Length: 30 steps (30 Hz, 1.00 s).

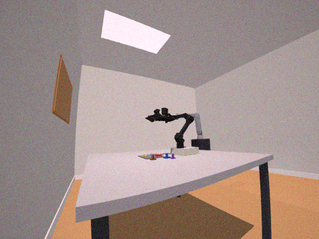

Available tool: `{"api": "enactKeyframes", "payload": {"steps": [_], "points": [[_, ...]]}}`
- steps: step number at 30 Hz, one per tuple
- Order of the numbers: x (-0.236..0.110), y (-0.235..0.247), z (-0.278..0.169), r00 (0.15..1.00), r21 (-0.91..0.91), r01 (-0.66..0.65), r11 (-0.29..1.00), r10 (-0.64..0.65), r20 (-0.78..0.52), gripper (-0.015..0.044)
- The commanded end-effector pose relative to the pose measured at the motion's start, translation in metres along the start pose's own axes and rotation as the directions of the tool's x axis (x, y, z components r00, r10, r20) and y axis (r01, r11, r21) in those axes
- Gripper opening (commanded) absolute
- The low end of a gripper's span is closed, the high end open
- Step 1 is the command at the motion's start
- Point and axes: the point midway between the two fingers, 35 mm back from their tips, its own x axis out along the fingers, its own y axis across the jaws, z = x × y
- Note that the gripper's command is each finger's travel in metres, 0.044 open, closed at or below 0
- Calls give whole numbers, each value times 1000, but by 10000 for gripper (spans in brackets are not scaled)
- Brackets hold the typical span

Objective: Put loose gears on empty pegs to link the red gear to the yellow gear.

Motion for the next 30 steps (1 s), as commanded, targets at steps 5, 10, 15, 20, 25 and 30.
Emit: {"api": "enactKeyframes", "payload": {"steps": [5,10,15,20,25,30], "points": [[14,27,-52,968,94,-56,994,77,-238,440],[11,66,-127,817,178,-77,981,164,-553,440],[-10,92,-179,627,205,-49,978,190,-756,440],[-57,116,-234,303,161,43,986,141,-943,440],[-110,122,-265,-8,7,108,994,8,-1000,440],[-112,120,-266,-19,0,110,994,2,-1000,440]]}}
